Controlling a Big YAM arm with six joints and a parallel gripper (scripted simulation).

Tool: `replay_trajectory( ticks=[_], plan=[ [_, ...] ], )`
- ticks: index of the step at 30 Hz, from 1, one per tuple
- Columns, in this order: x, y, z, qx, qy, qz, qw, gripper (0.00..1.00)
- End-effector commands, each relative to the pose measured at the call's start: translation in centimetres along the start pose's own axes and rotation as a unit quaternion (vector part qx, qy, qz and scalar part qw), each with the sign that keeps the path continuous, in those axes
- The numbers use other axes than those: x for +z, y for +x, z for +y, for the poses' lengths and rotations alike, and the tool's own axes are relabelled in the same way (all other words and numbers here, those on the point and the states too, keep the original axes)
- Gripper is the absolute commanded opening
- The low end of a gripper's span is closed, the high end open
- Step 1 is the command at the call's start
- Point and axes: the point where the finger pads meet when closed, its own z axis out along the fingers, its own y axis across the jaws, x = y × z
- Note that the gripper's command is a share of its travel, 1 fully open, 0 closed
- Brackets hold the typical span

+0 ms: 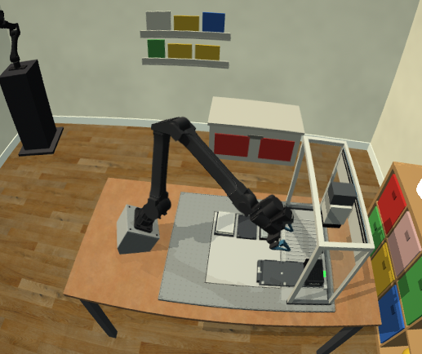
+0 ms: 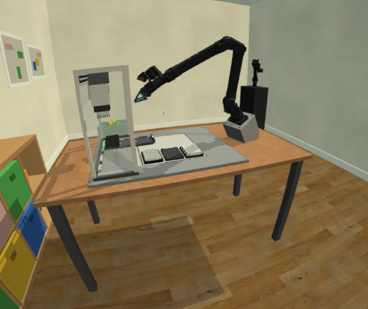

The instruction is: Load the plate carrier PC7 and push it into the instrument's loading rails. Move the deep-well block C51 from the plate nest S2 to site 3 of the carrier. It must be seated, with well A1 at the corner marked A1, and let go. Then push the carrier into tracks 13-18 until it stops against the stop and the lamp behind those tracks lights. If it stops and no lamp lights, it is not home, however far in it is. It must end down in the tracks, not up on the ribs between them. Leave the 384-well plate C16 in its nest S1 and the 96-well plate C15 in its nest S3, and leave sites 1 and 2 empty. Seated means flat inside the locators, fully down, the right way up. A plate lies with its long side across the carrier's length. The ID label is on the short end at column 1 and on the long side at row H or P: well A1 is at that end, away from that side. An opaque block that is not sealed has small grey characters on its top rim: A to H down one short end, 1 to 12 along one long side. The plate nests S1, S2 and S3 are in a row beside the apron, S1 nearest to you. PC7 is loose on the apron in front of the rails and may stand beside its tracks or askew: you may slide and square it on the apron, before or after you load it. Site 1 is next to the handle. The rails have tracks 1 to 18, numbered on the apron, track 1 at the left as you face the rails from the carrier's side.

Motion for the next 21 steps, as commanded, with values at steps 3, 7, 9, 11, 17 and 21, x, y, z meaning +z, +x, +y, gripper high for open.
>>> replay_trajectory(
  ticks=[3,7,9,11,17,21],
  plan=[
    [-2.8,-1.4,-0.2,-0.016,0.001,-0.030,0.999,1.00],
    [-4.0,-0.5,-0.5,-0.017,0.001,-0.030,0.999,1.00],
    [-4.6,0.0,-0.7,-0.017,0.001,-0.029,0.999,1.00],
    [-5.2,0.5,-0.9,-0.017,0.001,-0.029,0.999,1.00],
    [-6.4,1.7,-1.2,-0.017,0.002,-0.025,1.000,1.00],
    [-7.7,2.6,-1.6,-0.018,0.002,-0.026,0.999,1.00]
  ],
)
